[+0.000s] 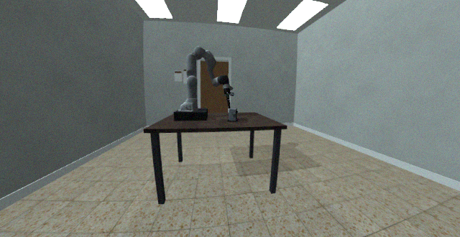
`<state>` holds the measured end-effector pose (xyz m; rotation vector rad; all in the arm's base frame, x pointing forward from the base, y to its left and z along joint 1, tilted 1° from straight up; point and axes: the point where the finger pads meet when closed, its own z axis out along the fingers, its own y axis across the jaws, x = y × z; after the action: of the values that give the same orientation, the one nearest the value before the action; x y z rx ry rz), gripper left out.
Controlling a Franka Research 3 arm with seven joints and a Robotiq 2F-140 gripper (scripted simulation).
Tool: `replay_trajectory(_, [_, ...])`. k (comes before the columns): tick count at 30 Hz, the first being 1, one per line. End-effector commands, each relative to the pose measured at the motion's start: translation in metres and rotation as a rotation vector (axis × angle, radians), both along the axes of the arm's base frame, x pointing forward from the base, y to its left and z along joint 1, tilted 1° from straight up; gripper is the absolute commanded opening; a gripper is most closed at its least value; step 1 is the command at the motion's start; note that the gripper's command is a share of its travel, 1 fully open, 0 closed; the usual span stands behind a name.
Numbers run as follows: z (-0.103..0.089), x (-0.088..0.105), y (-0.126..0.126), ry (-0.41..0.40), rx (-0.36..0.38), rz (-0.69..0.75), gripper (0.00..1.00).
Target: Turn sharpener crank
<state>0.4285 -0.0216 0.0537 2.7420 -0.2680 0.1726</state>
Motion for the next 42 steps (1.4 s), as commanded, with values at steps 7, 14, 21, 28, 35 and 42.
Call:
replay_trajectory(7, [0.008, 0.009, -0.046, -0.046, 0.063, -0.355, 1.0])
replay_trajectory(14, [0.015, 0.015, -0.074, -0.074, 0.1, -0.543, 1.0])
replay_trajectory(21, [0.023, 0.02, -0.109, -0.109, 0.146, -0.771, 1.0])
replay_trajectory(28, [0.032, 0.023, -0.143, -0.145, 0.192, -0.988, 1.0])
replay_trajectory(35, [0.041, 0.024, -0.174, -0.18, 0.236, -1.182, 1.0])
replay_trajectory(42, [0.052, 0.025, -0.21, -0.221, 0.286, -1.394, 1.0])
